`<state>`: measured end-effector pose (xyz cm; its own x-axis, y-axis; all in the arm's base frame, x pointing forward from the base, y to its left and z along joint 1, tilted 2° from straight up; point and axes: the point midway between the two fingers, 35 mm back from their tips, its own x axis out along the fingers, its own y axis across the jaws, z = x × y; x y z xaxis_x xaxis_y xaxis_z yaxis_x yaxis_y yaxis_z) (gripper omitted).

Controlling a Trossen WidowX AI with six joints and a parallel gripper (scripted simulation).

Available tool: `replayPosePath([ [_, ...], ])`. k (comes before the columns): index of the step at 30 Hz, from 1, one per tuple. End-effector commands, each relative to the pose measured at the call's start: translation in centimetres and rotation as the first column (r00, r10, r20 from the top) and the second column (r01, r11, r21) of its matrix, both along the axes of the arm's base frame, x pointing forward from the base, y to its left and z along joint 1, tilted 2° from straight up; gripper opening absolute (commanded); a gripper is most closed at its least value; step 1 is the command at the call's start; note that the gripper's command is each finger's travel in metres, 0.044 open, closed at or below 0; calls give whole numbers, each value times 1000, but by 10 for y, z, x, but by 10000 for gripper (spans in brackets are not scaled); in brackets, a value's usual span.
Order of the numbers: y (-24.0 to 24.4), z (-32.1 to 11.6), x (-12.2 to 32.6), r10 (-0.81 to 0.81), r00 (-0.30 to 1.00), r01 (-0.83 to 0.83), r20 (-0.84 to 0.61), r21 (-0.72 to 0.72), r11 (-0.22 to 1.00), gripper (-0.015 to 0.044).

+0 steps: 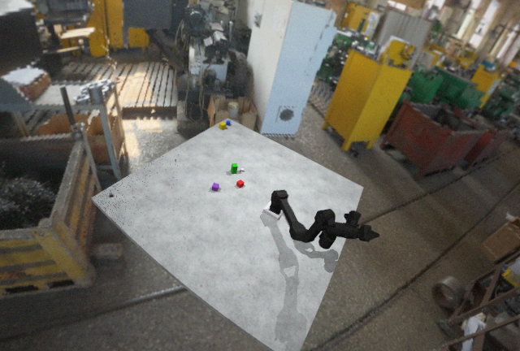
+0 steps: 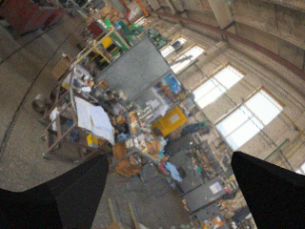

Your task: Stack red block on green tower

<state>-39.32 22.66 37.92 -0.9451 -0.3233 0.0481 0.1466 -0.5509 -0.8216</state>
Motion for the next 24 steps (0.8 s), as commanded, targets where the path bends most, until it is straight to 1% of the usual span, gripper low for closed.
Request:
replayPosePath([
  [1,0,1,0,-2,1000,2,-5,7,1000,426],
  [2,-1,5,1,-6,1000,7,-18,26,1000,440],
  [3,-3,11,3,-13,999,16,-41,58,998,440],
  [8,-19,64,20,-50,967,129,-248,313,941,440],
  [11,-32,87,29,-41,942,181,-334,399,899,440],
  [14,-63,133,51,8,867,297,-498,529,795,440],
  [16,-86,161,70,55,799,389,-599,584,712,440],
  [20,-130,207,110,160,645,567,-747,608,556,440],
  [24,-179,245,163,290,445,747,-847,530,402,440],
])
